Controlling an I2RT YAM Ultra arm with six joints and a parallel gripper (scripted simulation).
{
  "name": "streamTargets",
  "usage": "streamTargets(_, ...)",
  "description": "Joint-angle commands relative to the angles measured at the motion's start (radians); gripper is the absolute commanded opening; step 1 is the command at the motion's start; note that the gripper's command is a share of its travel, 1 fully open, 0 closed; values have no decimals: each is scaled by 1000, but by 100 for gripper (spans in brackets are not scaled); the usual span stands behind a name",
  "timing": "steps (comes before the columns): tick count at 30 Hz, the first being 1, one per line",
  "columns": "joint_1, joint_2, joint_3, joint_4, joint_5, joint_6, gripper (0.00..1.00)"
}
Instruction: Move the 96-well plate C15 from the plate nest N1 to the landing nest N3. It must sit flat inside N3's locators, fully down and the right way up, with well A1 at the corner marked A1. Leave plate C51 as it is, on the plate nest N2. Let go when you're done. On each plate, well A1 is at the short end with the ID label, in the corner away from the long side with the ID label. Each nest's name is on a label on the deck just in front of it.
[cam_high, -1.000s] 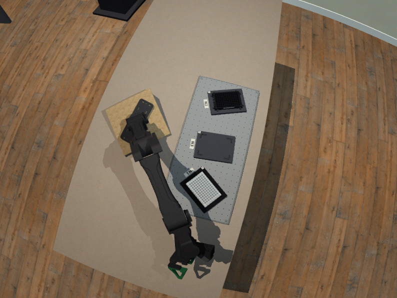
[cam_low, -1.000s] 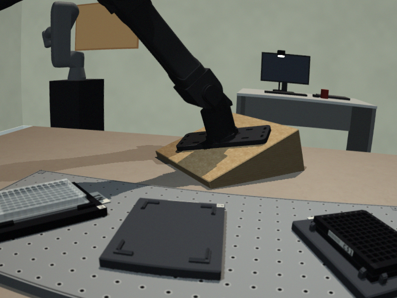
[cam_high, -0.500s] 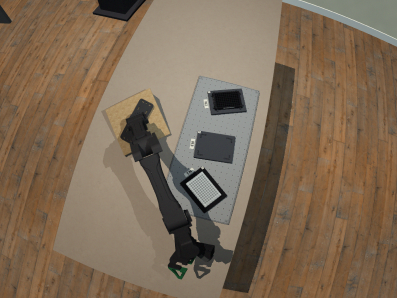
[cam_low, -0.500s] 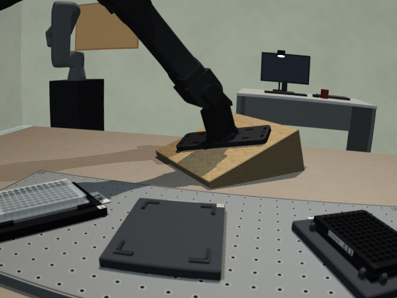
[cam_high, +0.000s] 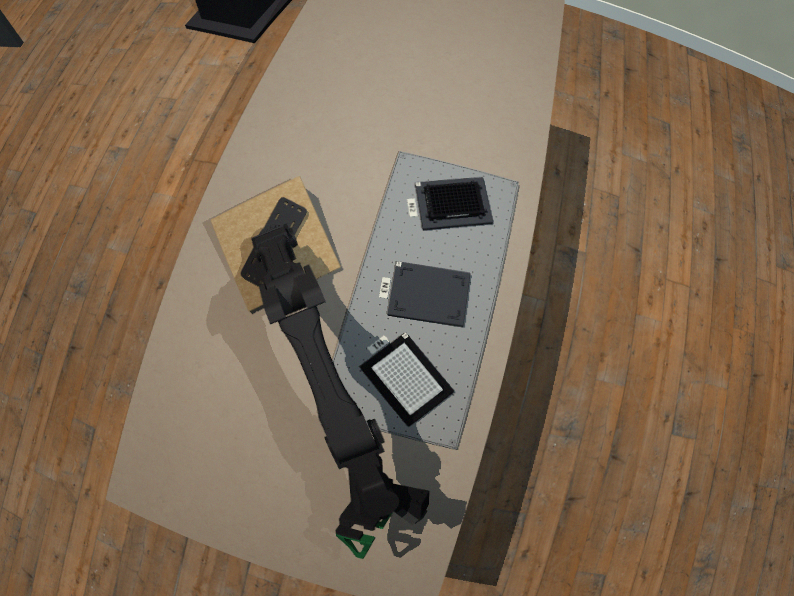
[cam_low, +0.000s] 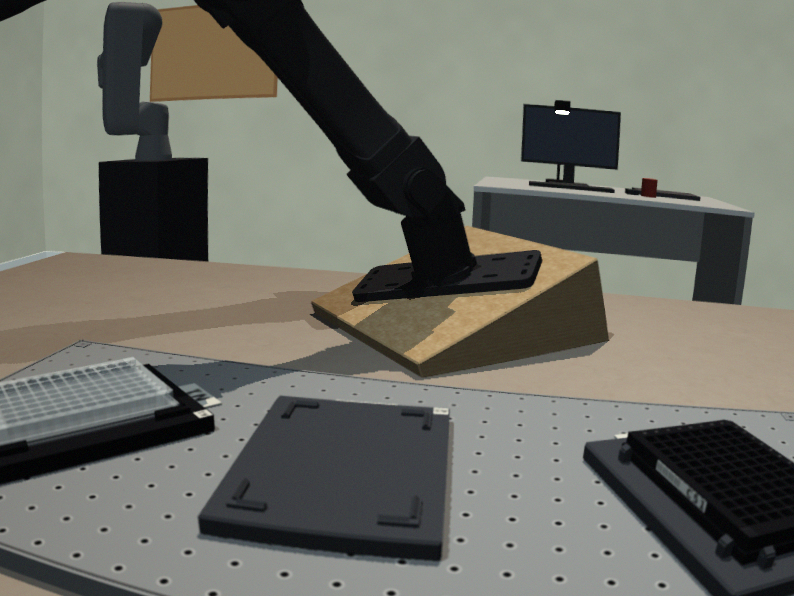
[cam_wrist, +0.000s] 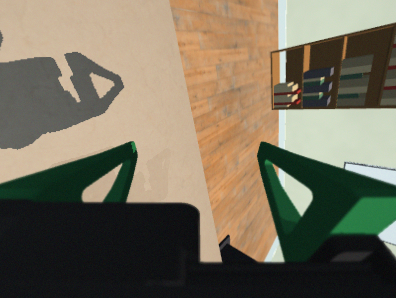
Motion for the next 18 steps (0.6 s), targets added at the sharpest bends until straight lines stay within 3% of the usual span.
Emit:
streamTargets(1, -3, -59, 23, 30, 1, 14, 100)
streamTargets(5, -3, -59, 23, 30, 1, 14, 100)
streamTargets(8, 18, -59, 50, -92, -44, 88, 100)
streamTargets(11, 44, -72, -34, -66, -7, 99, 100)
streamTargets(18, 27, -83, -8, -34, -6, 99, 100)
